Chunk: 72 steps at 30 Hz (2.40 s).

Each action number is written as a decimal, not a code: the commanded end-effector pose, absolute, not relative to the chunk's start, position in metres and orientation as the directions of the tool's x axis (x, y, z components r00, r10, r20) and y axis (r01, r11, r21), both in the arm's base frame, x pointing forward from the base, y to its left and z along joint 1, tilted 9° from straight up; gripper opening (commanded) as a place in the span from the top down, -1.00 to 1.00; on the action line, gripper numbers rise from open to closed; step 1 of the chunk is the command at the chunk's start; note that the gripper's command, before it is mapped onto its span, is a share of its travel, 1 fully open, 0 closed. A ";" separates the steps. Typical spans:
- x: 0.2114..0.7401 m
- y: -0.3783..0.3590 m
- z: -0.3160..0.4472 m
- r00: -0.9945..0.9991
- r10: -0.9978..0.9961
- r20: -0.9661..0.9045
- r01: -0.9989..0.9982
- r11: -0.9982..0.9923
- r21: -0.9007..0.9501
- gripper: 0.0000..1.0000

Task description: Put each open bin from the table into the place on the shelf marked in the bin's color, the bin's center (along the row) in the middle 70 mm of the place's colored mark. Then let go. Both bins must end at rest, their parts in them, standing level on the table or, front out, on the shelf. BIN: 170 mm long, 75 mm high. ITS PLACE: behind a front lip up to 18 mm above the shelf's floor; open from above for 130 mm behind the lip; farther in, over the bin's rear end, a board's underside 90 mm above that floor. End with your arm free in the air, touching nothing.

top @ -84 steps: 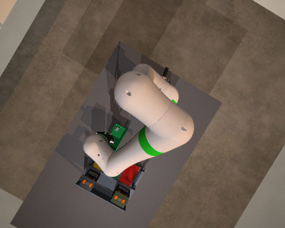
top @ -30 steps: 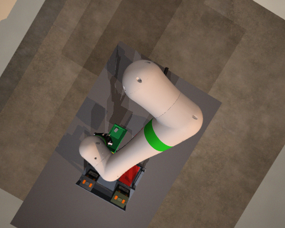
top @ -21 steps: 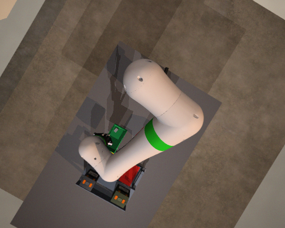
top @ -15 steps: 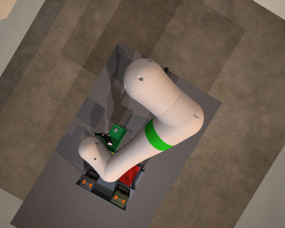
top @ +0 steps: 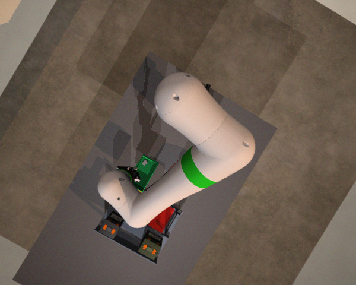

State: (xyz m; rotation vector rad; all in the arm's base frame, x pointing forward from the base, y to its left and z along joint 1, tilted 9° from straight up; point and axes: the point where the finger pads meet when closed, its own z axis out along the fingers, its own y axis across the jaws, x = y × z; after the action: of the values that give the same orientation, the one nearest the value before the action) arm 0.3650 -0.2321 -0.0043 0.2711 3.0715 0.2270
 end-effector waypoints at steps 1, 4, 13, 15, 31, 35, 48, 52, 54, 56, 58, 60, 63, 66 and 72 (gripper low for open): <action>0.365 -0.232 -0.004 -0.983 0.178 -0.037 0.170 0.974 0.150 1.00; 0.365 -0.232 -0.004 -0.983 0.178 -0.037 0.170 0.974 0.150 1.00; 0.365 -0.232 -0.004 -0.983 0.178 -0.037 0.170 0.974 0.150 1.00; 0.365 -0.232 -0.004 -0.983 0.178 -0.037 0.170 0.974 0.150 1.00; 0.366 -0.219 -0.002 -0.983 0.178 -0.037 0.171 0.974 0.150 1.00; 0.366 -0.214 -0.001 -0.983 0.178 -0.037 0.171 0.974 0.150 1.00; 0.367 -0.170 0.005 -0.983 0.178 -0.037 0.171 0.974 0.150 1.00; 0.368 -0.163 0.006 -0.983 0.178 -0.037 0.171 0.974 0.150 1.00; 0.368 -0.156 0.007 -0.983 0.178 -0.037 0.171 0.974 0.150 1.00; 0.368 -0.149 0.008 -0.983 0.179 -0.037 0.171 0.974 0.150 1.00; 0.368 -0.143 0.009 -0.983 0.179 -0.037 0.171 0.974 0.150 1.00; 0.369 -0.138 0.010 -0.983 0.179 -0.037 0.171 0.974 0.150 1.00; 0.369 -0.130 0.011 -0.983 0.179 -0.037 0.171 0.974 0.150 1.00; 0.369 -0.124 0.012 -0.983 0.179 -0.037 0.171 0.974 0.150 1.00; 0.369 -0.119 0.013 -0.983 0.179 -0.037 0.171 0.974 0.150 1.00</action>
State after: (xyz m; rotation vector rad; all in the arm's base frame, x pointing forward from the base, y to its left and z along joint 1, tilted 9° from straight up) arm 0.3689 -0.1223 0.0120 0.2722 3.0715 0.2275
